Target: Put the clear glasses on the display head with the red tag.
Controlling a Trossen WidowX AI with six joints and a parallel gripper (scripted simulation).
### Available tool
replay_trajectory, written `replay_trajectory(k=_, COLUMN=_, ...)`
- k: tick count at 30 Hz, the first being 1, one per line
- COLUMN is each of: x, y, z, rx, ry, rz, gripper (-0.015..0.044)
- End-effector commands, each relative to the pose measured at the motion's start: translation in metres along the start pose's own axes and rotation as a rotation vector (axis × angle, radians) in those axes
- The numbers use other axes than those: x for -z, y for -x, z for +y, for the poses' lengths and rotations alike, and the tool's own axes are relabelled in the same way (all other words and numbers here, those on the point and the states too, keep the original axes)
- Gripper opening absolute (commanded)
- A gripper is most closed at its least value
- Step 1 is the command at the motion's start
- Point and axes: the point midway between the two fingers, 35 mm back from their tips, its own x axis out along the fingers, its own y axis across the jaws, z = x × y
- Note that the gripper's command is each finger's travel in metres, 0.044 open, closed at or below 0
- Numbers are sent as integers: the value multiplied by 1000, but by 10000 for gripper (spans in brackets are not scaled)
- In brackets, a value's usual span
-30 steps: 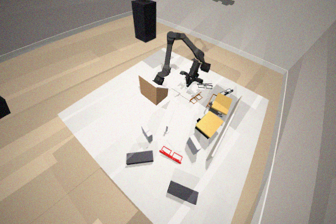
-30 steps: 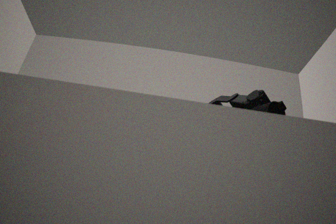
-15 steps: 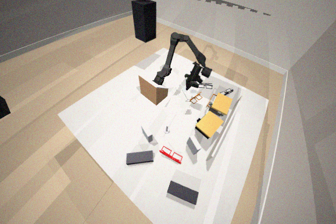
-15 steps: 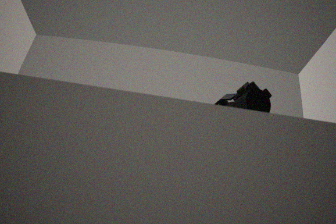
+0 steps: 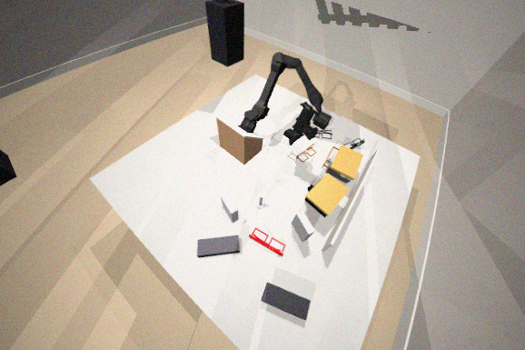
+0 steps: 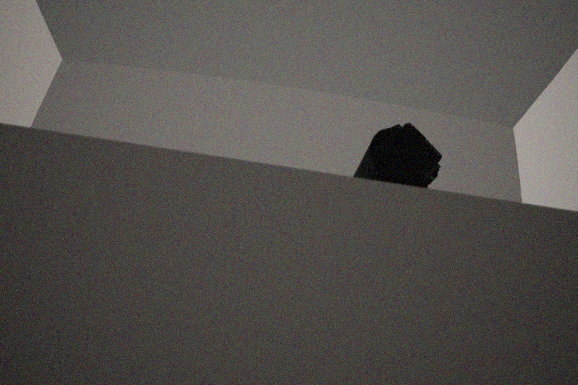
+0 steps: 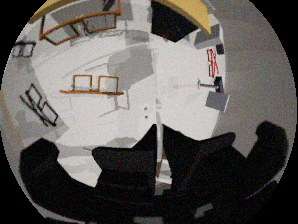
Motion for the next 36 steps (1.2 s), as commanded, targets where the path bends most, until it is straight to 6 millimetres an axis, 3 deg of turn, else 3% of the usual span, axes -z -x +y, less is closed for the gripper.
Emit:
replay_trajectory(k=1, x=-3, y=-4, z=-7, rx=-40, ry=-195, rz=15, gripper=0)
replay_trajectory(k=31, x=-21, y=-20, z=-59, rx=-315, ry=-1610, rz=232, gripper=0)
replay_trajectory(k=36, x=-21, y=-21, z=-60, rx=-347, ry=-1661, rz=232, gripper=0)
